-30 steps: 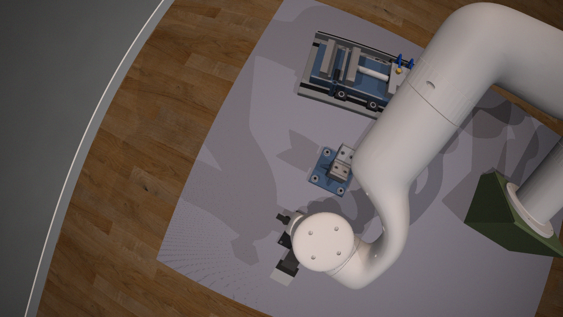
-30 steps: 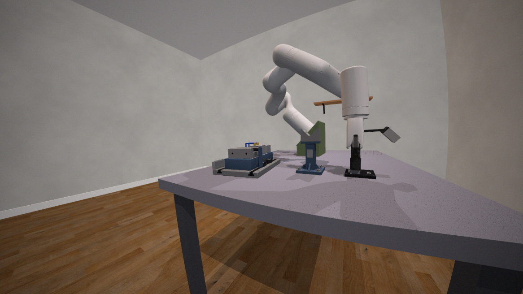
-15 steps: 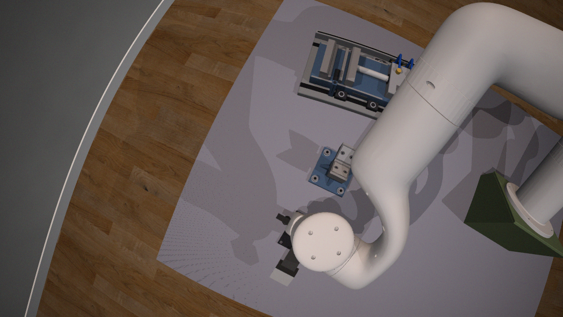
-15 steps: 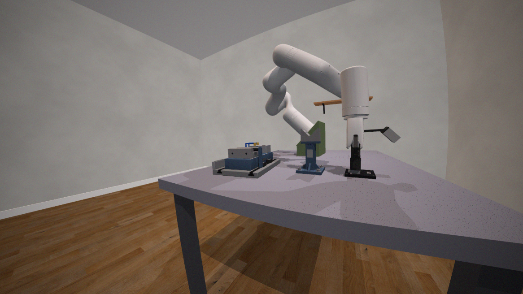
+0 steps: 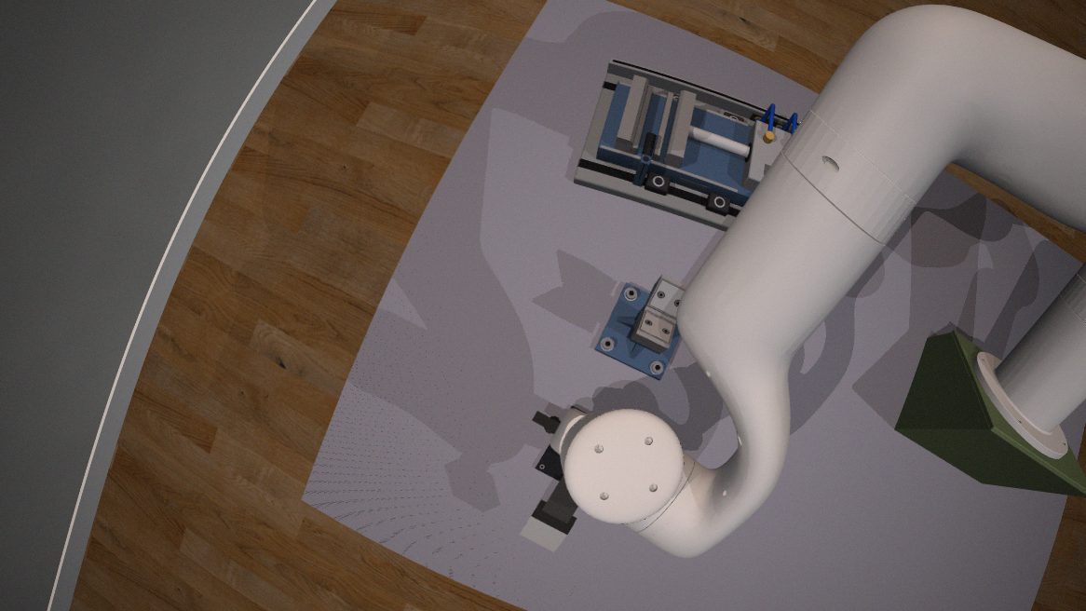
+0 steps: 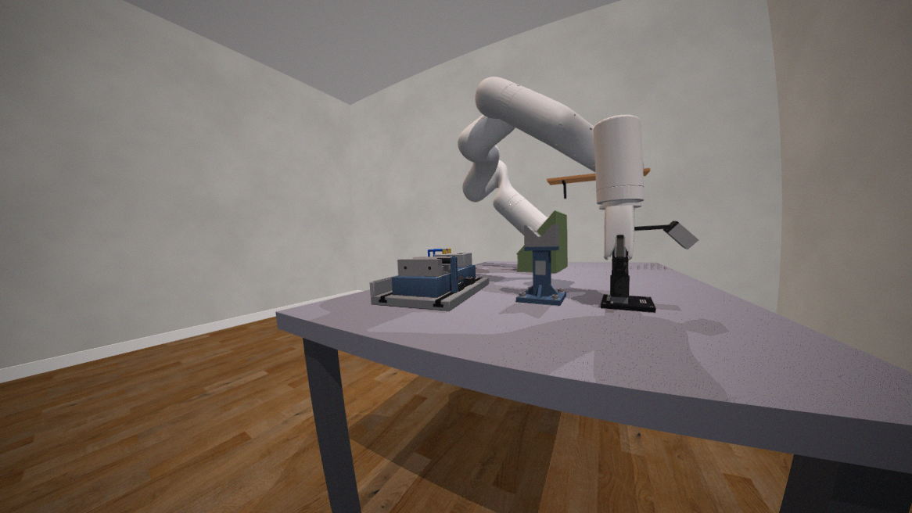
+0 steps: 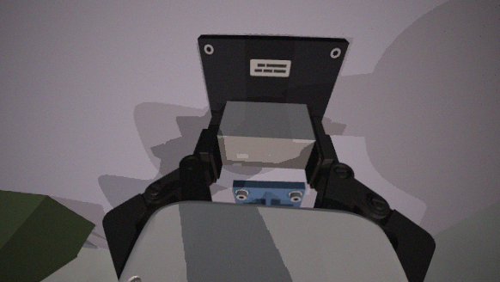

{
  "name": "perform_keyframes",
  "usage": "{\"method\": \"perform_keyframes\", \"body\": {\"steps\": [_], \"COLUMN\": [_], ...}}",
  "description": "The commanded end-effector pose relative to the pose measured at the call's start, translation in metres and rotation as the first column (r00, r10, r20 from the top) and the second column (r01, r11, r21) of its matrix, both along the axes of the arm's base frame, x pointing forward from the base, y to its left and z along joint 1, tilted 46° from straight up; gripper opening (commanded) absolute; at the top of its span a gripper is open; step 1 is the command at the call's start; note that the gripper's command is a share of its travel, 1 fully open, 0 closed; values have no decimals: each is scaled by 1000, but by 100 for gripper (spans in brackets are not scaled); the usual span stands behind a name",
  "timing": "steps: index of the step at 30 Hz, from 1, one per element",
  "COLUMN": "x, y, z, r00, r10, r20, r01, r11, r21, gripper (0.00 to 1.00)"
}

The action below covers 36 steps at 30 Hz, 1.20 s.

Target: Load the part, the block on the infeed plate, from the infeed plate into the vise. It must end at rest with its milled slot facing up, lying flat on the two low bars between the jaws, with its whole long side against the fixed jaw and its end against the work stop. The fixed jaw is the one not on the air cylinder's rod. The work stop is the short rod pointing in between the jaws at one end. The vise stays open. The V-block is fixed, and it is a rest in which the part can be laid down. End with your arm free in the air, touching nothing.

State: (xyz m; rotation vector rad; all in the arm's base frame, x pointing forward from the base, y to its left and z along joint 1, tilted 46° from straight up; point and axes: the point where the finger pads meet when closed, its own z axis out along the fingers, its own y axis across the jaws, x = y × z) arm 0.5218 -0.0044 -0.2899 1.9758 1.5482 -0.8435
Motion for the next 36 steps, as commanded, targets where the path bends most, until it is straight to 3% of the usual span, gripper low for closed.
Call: {"method": "perform_keyframes", "body": {"steps": [1,17,36], "x": [1,3,11], "y": [1,8,42], "z": [1,8,41], "r00": [1000,1000,1000], "r10": [1,1,1], "r20": [2,2,2], "r01": [-1,-1,-1], "r11": [1000,1000,1000], "r21": [1,1,1], "gripper": [0,0,0]}}
